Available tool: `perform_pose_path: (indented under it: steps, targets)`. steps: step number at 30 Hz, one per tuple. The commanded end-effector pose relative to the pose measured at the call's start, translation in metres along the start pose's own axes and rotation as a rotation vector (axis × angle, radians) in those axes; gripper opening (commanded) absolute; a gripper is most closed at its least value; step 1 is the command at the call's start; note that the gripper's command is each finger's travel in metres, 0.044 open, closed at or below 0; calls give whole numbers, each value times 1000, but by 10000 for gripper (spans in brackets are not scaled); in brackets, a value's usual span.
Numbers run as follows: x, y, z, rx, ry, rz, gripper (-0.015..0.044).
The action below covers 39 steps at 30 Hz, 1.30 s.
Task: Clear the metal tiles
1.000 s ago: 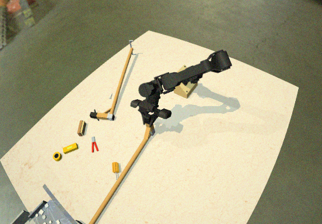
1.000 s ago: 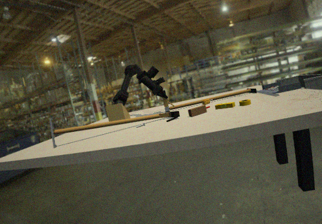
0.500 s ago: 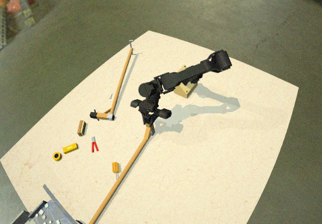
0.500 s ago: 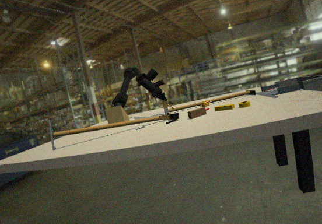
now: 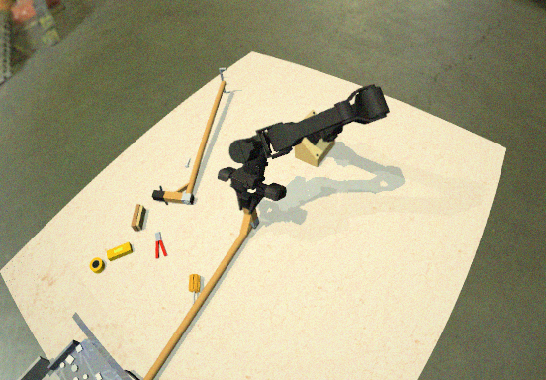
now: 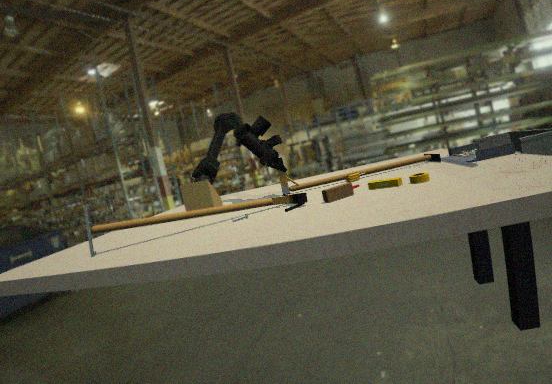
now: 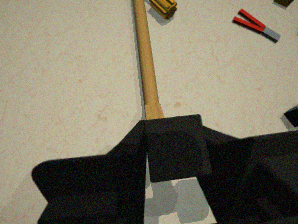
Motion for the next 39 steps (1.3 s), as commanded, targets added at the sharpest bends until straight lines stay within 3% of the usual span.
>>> perform_pose_path:
  steps: [1,23,39]
  targets:
    - [-7,-1,2,-4,23,-13,0]
    - [-29,6,5,4,69,-74,0]
    - [-15,7,8,10,90,-106,0]
Point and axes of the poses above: the point midway between the two fingers, 35 mm back from their tips, its own z axis back along the fingers, its own x axis across the jaws, y = z × x, the point moved 9 cm from there along z, back along the fingers, and after that the axes turned 10 degrees about z, right-handed, at the moved point
